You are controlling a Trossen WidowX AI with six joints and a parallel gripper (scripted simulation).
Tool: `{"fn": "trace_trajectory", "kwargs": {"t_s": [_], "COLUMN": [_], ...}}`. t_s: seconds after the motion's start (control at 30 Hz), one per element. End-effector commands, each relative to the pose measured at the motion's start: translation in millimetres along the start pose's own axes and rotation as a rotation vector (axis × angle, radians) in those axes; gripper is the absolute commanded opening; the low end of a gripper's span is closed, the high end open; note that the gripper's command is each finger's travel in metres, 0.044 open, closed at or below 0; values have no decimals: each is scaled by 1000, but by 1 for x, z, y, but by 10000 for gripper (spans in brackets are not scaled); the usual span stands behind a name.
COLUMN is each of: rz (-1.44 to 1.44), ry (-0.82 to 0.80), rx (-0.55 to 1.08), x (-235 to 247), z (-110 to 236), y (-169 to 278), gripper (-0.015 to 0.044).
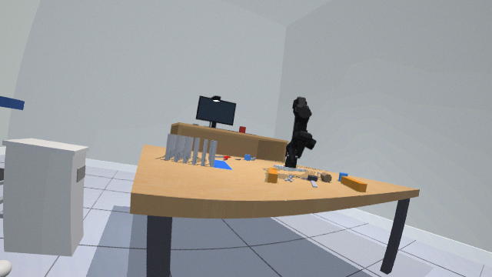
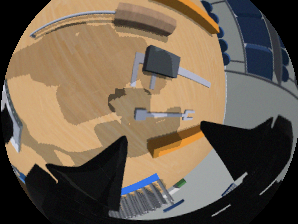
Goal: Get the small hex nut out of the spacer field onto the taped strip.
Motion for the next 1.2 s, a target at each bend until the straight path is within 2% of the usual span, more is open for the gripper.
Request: {"fn": "trace_trajectory", "kwargs": {"t_s": [0.0, 0.27, 0.33, 1.1, 1.17], "rz": [553, 1226, 1309, 1310, 1244], "ry": [-59, -96, -97, -97, -110], "rx": [-165, -377, -405, -406, -400], "x": [-25, -35, -35, -26, -27], "z": [8, 26, 29, 34, 34], "y": [-63, -141, -150, -158, -157], "gripper": [440, 440, 440, 440, 440]}}
Point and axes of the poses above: the point midway between the two fingers, 35 mm back from their tips, its own z axis back along the fingers, its own x axis across the jaws, y = z × x, the point moved 5 cm from there along z, back along the fingers, and after that the axes turned 15 degrees about z, right-handed, at the moved point
